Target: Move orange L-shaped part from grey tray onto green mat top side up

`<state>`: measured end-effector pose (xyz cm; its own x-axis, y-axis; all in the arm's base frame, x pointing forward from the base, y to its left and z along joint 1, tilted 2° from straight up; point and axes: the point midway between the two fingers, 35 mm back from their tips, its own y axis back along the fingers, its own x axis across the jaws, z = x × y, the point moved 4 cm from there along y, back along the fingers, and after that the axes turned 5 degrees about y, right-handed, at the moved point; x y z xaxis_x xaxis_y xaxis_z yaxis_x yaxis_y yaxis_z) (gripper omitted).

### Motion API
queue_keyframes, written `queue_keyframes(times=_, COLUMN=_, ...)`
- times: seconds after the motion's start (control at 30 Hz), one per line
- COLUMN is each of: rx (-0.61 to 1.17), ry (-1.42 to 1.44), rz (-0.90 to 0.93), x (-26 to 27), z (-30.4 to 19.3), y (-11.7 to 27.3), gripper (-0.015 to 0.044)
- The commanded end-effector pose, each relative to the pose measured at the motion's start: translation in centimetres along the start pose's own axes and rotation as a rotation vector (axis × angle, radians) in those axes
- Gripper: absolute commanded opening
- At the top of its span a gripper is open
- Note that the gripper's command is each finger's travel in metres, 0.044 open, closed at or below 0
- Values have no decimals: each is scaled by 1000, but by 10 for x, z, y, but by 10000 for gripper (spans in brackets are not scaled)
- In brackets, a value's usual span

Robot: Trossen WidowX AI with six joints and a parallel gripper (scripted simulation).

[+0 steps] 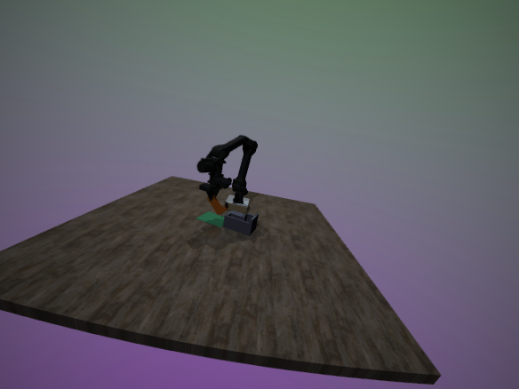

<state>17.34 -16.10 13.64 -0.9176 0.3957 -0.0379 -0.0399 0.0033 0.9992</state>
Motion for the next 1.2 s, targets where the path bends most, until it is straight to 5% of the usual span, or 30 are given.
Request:
queue_keyframes(times=0.0, rx=-3, ry=3, rz=-1, x=0, z=0, y=-5, gripper=0)
queue_keyframes(times=0.9, rx=-1, ry=4, rz=1, x=1, z=0, y=-33, gripper=0)
queue_keyframes(times=1.17, rx=-1, ry=4, rz=1, x=1, z=0, y=-33, gripper=210)
